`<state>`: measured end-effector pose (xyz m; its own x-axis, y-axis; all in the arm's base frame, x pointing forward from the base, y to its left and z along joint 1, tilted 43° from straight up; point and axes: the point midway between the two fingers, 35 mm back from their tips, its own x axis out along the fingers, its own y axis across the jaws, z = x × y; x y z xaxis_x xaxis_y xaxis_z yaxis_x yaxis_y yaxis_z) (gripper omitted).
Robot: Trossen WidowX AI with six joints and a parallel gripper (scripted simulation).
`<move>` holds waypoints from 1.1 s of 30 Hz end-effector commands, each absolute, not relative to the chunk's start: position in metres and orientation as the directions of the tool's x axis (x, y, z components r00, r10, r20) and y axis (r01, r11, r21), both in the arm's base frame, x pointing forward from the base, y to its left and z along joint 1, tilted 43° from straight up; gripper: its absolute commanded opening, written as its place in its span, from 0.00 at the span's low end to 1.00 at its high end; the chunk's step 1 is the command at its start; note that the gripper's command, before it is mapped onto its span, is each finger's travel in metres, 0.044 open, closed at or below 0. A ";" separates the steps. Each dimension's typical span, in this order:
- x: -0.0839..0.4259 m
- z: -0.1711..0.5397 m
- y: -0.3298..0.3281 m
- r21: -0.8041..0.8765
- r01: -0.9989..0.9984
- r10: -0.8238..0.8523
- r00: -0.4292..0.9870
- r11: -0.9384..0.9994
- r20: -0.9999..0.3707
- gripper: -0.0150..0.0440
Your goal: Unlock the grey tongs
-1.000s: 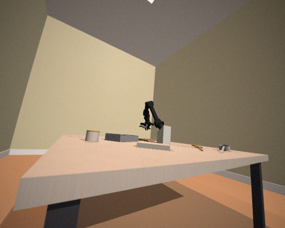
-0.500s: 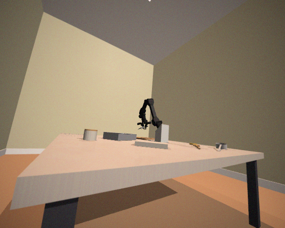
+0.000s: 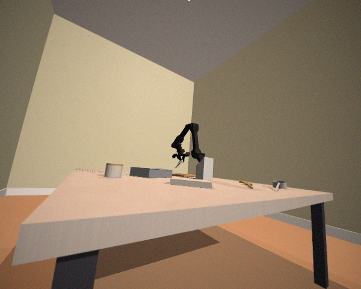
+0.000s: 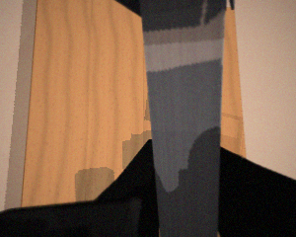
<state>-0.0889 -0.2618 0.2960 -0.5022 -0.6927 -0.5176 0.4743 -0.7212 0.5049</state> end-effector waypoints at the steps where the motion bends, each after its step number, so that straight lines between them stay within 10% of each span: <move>1: -0.087 0.302 -0.256 0.525 0.461 -0.694 -0.560 -0.715 -0.453 0.00; 33: -0.078 0.320 -0.227 0.646 0.398 -0.647 -0.737 -0.652 -0.198 0.00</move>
